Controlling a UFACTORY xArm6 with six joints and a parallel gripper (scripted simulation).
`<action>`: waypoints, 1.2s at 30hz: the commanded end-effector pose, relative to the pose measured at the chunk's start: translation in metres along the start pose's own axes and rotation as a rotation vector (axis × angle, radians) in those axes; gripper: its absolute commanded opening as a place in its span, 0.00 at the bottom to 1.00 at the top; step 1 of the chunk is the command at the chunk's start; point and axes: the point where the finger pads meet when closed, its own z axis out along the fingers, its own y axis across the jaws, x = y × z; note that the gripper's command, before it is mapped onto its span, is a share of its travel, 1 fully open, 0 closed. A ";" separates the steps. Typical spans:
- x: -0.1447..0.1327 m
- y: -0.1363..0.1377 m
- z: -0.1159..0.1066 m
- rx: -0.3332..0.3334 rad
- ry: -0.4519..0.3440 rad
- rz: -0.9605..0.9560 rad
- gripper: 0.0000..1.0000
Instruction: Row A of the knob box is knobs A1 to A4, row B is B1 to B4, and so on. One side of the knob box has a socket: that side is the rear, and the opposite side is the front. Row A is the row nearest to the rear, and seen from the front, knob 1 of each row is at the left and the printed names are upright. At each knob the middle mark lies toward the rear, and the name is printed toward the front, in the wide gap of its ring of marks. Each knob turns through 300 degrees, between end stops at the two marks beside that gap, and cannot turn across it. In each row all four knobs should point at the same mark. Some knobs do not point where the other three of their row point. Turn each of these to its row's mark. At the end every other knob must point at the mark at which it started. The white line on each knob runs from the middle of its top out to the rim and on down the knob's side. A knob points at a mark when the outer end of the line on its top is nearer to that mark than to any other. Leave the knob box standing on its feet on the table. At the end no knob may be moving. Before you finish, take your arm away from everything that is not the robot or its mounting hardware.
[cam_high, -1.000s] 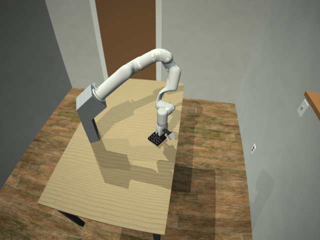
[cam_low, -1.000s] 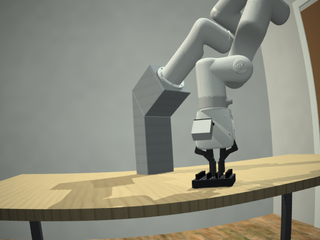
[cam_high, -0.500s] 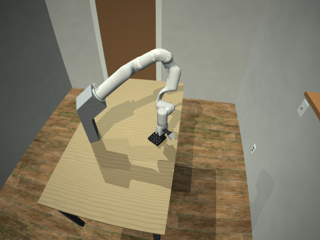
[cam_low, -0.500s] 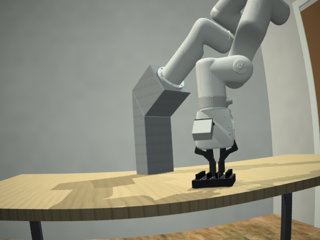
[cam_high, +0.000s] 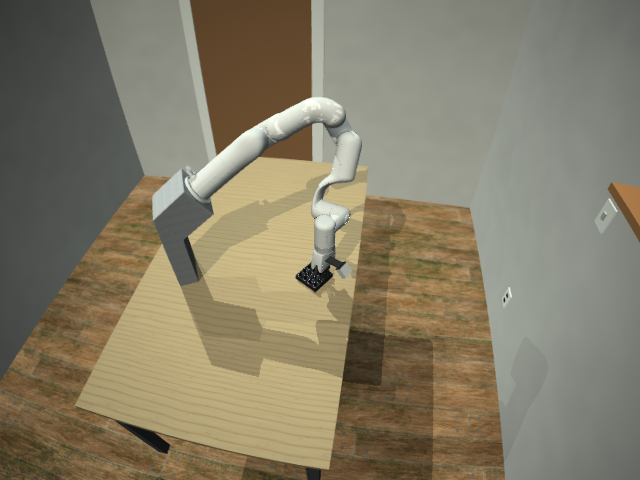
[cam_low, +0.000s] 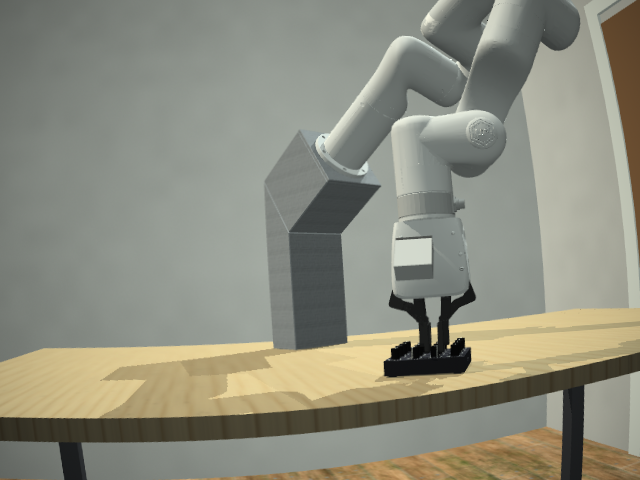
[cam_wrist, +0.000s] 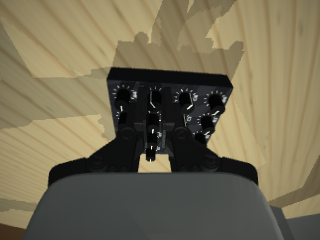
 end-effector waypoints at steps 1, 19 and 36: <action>0.001 0.000 0.000 0.000 0.003 -0.051 0.08; 0.001 0.000 0.000 0.000 0.003 -0.368 0.08; 0.001 0.000 0.000 -0.001 0.003 -0.760 0.08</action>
